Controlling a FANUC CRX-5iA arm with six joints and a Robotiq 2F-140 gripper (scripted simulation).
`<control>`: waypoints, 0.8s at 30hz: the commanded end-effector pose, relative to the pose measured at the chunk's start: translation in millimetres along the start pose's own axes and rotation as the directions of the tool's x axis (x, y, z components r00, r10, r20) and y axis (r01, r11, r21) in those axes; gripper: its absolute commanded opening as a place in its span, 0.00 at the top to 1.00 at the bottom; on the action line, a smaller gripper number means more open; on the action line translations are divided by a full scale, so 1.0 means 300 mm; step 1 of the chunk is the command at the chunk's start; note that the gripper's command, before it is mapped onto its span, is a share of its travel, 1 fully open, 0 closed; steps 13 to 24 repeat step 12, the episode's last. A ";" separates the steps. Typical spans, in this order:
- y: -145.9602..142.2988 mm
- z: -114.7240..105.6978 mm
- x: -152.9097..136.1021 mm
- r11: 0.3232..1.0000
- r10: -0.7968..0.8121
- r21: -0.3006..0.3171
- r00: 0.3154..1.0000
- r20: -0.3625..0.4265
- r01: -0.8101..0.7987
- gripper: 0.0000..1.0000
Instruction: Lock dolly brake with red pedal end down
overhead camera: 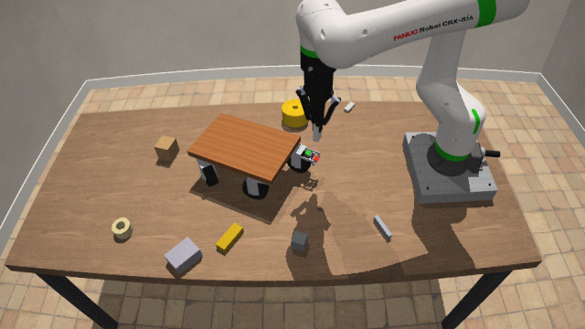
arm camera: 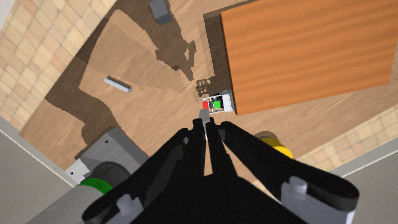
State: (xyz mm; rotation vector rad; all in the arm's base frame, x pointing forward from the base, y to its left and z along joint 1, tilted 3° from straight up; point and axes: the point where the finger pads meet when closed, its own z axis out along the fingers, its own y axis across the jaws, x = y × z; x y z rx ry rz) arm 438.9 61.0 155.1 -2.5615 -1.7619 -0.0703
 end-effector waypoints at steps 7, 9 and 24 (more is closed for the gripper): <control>0.000 -0.001 0.000 1.000 0.000 0.000 1.000 0.000 0.000 1.00; 0.000 -0.001 0.000 1.000 0.000 0.000 1.000 0.000 0.000 1.00; 0.000 -0.001 0.000 1.000 0.000 0.000 1.000 0.000 0.000 1.00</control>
